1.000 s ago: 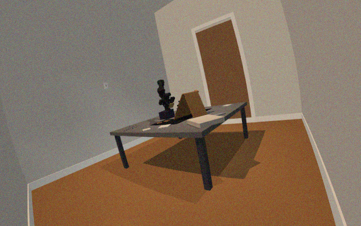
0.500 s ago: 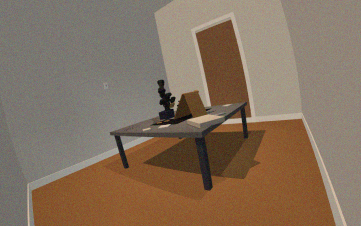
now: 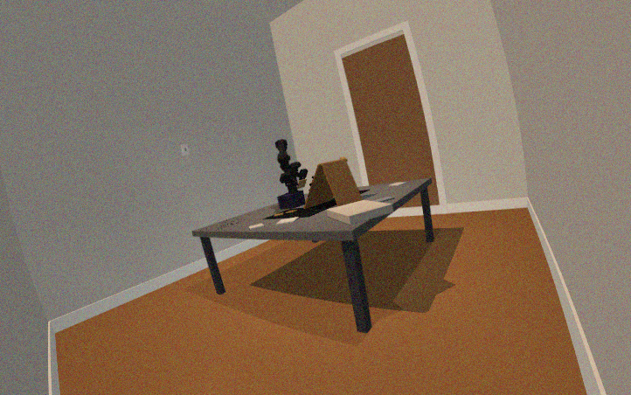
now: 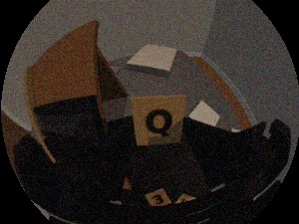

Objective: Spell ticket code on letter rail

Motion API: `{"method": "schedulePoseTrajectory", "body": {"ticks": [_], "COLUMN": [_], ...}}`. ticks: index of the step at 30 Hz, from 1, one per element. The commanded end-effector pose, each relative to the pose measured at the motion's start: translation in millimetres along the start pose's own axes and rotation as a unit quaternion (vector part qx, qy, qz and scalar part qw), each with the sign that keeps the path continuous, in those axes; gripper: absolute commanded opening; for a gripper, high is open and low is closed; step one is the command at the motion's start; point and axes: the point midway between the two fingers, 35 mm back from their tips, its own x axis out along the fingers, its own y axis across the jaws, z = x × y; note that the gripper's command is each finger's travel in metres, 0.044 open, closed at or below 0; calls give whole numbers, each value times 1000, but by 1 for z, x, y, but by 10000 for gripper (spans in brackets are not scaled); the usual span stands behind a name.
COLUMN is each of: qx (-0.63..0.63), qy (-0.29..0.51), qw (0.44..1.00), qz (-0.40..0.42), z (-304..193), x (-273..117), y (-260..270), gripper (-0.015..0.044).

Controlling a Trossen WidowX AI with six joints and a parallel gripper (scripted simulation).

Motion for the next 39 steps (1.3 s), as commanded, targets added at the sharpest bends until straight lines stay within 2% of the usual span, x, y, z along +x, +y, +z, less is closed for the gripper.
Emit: {"method": "schedulePoseTrajectory", "body": {"ticks": [1,39], "qx": [3,4], "qy": [1,0], "qw": [1000,1000], "qz": [-2,-1], "z": [-1,0], "x": [0,0], "y": [2,21], "gripper": [0,0]}}
